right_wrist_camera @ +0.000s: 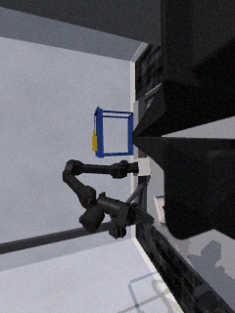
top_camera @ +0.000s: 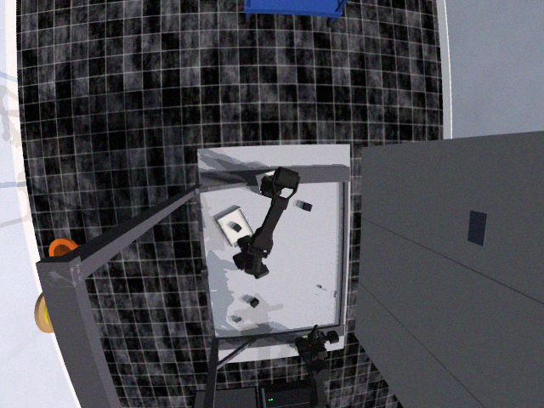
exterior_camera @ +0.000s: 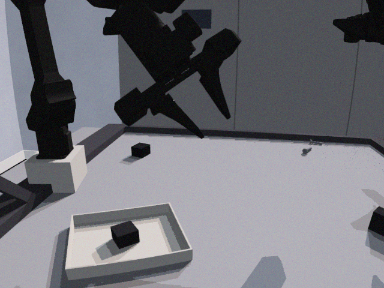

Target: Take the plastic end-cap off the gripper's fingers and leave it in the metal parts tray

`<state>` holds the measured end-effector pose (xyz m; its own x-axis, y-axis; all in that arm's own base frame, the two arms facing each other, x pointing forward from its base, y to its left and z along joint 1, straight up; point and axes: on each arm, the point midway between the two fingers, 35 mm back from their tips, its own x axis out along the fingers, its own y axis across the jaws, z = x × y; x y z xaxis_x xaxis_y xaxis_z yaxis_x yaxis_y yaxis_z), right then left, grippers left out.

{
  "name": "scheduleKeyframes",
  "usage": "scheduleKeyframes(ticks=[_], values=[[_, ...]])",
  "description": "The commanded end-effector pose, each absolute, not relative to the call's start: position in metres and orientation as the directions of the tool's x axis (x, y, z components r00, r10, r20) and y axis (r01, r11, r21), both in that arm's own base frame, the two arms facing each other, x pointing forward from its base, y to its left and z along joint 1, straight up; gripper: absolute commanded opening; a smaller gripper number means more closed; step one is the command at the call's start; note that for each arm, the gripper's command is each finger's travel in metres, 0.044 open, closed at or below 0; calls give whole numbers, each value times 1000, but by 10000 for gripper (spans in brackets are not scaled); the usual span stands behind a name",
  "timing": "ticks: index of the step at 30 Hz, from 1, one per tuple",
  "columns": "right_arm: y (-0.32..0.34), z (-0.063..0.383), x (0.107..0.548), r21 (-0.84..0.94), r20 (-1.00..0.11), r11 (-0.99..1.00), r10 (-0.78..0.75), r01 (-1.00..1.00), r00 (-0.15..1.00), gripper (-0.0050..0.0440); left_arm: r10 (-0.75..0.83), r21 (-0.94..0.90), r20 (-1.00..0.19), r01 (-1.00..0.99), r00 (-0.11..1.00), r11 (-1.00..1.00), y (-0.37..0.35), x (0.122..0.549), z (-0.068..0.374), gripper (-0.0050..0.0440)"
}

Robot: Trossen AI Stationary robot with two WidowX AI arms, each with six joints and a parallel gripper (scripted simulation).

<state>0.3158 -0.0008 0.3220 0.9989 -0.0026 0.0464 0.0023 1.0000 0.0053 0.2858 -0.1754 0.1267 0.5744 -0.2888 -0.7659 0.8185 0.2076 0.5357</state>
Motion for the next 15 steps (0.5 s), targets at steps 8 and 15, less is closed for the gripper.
scheduleKeyframes(ticks=[8, 15], values=[[0, 329, 314, 2, 65, 1000, 1, -1, 998, 0, -292, 528, -584, 627, 758, 572, -138, 315, 178, 202], [0, 330, 314, 1, 66, 1000, 1, -2, 998, 0, -254, 455, -448, 463, 857, 761, -107, 328, 212, 202]])
